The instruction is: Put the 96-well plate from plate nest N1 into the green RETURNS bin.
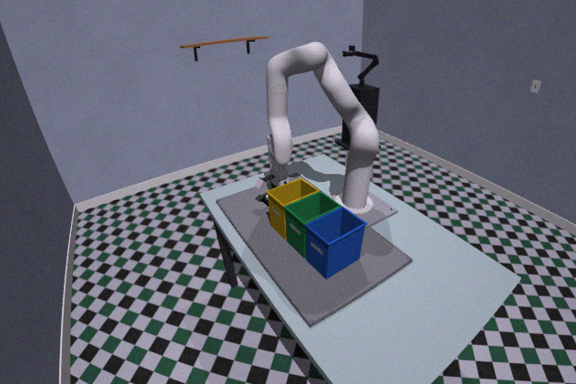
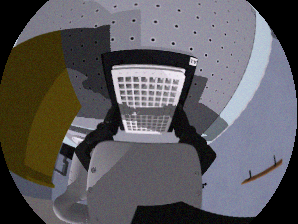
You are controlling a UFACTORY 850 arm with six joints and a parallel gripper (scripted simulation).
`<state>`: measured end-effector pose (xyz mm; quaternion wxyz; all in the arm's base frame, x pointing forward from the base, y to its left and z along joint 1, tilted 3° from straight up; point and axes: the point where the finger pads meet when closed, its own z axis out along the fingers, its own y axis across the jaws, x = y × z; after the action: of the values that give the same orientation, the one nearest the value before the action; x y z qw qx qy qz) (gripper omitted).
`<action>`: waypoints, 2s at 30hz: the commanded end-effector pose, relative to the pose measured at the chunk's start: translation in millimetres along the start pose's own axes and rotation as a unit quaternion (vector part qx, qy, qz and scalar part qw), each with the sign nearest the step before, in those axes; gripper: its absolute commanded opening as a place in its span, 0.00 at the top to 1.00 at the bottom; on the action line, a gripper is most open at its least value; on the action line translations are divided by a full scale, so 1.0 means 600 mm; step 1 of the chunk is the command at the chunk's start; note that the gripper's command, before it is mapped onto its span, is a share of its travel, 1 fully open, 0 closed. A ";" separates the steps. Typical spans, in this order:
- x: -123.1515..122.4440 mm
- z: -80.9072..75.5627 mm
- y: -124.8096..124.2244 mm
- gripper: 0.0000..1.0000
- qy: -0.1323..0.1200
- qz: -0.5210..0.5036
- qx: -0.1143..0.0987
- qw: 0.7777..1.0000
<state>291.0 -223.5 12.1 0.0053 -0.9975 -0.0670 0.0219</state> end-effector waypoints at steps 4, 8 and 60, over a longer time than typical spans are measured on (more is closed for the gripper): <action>0.001 -0.001 0.001 1.00 0.000 0.000 -0.001 1.000; 0.001 -0.001 0.001 1.00 0.000 0.000 -0.001 1.000; 0.001 -0.021 0.001 1.00 0.000 0.000 -0.001 1.000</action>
<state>291.3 -223.4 21.9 0.0023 -0.9975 -0.0670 0.0223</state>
